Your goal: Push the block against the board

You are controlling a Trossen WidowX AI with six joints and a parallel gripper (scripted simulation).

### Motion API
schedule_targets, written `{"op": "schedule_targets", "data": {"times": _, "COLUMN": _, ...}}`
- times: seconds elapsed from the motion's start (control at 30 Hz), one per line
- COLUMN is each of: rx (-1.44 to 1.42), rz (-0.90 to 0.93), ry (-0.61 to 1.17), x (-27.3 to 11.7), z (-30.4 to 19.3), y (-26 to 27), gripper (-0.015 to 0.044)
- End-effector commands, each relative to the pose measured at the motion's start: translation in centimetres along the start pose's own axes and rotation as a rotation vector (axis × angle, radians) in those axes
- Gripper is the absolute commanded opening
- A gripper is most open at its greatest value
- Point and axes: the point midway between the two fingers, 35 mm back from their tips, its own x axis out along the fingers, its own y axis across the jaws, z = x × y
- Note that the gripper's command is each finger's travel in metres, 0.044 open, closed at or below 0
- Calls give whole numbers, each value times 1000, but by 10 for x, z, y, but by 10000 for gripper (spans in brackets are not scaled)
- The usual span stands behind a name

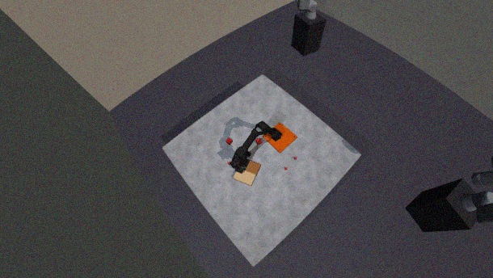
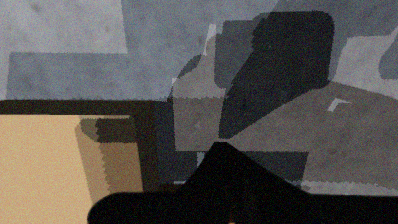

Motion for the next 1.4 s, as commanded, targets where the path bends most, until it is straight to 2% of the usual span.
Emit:
{"op": "schedule_targets", "data": {"times": 0.0, "rx": -2, "rz": -5, "ry": 6, "x": 2, "z": 7, "y": -1, "gripper": 0}}
{"op": "schedule_targets", "data": {"times": 0.4, "rx": -2, "rz": -6, "ry": 4, "x": 2, "z": 26, "y": -1, "gripper": 0}}
{"op": "schedule_targets", "data": {"times": 0.6, "rx": -2, "rz": -5, "ry": 5, "x": -51, "z": 22, "y": 0, "gripper": 0}}
{"op": "schedule_targets", "data": {"times": 0.83, "rx": -11, "rz": 6, "ry": -5, "x": -52, "z": 23, "y": 2, "gripper": 0}}
{"op": "schedule_targets", "data": {"times": 1.37, "rx": -542, "rz": 7, "ry": 0, "x": -53, "z": -9, "y": 8, "gripper": 0}}
